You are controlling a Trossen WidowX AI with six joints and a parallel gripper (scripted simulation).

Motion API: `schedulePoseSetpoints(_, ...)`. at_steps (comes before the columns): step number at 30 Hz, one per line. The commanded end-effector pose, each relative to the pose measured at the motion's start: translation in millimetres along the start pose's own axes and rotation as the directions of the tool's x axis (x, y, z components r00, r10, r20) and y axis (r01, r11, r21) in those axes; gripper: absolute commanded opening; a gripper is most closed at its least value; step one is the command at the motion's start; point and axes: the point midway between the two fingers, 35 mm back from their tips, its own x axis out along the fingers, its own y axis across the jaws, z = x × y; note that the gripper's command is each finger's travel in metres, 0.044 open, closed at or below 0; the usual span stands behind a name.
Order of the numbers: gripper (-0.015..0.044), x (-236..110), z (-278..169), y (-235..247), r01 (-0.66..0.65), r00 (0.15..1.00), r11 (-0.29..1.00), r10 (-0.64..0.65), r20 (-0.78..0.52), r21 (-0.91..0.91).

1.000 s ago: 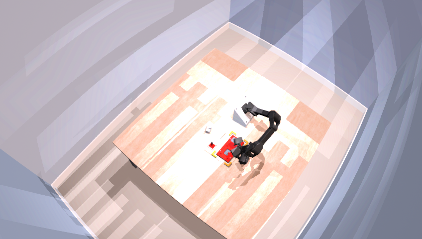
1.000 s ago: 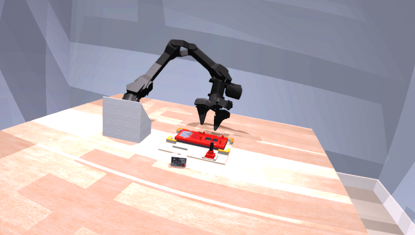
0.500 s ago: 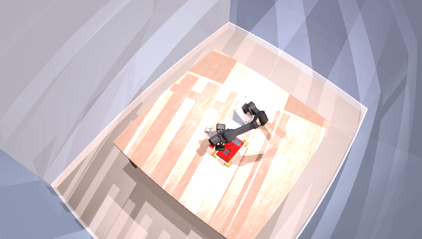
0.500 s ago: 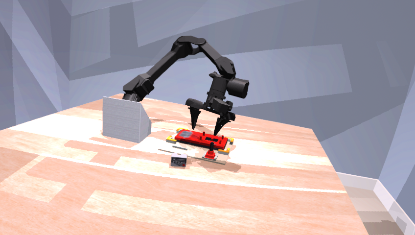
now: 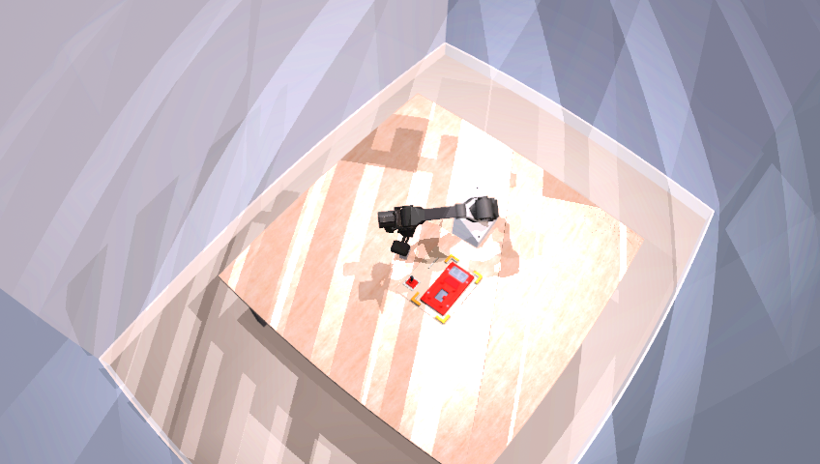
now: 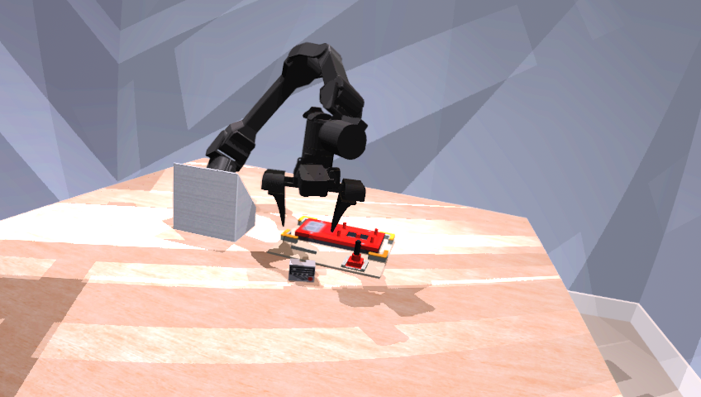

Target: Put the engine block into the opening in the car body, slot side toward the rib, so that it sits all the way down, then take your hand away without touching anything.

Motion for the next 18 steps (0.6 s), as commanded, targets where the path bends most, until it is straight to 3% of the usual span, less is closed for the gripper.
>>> schedulePoseSetpoints(1,0.044,1,6,-7,-0.027,0.999,1.0,0.028,-0.019,0.009)
schedulePoseSetpoints(5,0.044,34,7,-5,-0.028,0.999,1.0,0.028,-0.02,0.008)
schedulePoseSetpoints(18,0.044,54,6,-4,-0.029,0.999,1.0,0.029,-0.021,0.008)
